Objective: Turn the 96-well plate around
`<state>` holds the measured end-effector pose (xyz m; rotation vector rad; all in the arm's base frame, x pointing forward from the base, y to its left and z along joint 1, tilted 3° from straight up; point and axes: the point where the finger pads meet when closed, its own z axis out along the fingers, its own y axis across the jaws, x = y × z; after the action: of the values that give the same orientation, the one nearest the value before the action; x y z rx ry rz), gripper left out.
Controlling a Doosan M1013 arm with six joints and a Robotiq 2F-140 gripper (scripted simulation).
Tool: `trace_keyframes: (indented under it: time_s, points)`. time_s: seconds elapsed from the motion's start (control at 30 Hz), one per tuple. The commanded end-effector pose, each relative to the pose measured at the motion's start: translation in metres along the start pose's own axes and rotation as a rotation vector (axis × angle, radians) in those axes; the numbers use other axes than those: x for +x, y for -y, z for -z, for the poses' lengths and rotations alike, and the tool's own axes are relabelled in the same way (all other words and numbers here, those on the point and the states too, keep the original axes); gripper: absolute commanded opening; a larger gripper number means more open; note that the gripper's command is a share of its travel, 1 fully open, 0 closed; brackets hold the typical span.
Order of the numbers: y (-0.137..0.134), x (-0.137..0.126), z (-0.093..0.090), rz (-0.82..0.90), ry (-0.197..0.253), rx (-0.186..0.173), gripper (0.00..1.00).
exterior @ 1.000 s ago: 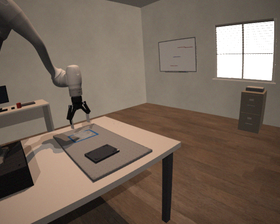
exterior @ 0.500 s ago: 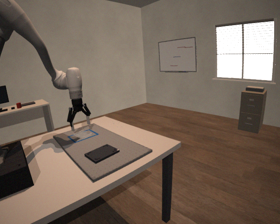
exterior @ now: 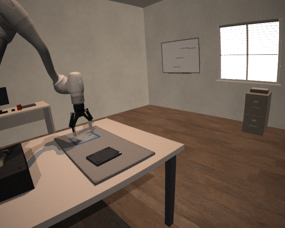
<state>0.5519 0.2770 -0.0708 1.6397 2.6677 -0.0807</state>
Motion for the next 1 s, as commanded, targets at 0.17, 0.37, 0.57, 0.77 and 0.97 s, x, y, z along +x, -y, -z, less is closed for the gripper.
trace_keyframes:
  time_s: [0.17,0.37,0.57,0.77,0.97]
  points:
    - [0.0,0.0,-0.011,0.0,0.0,0.0,1.0]
    - [0.0,0.0,-0.021,0.0,0.0,0.0,1.0]
    - [0.0,0.0,-0.024,0.0,0.0,0.0,1.0]
    - [0.0,0.0,-0.024,0.0,0.0,0.0,1.0]
    - [0.0,0.0,-0.024,0.0,0.0,0.0,0.0]
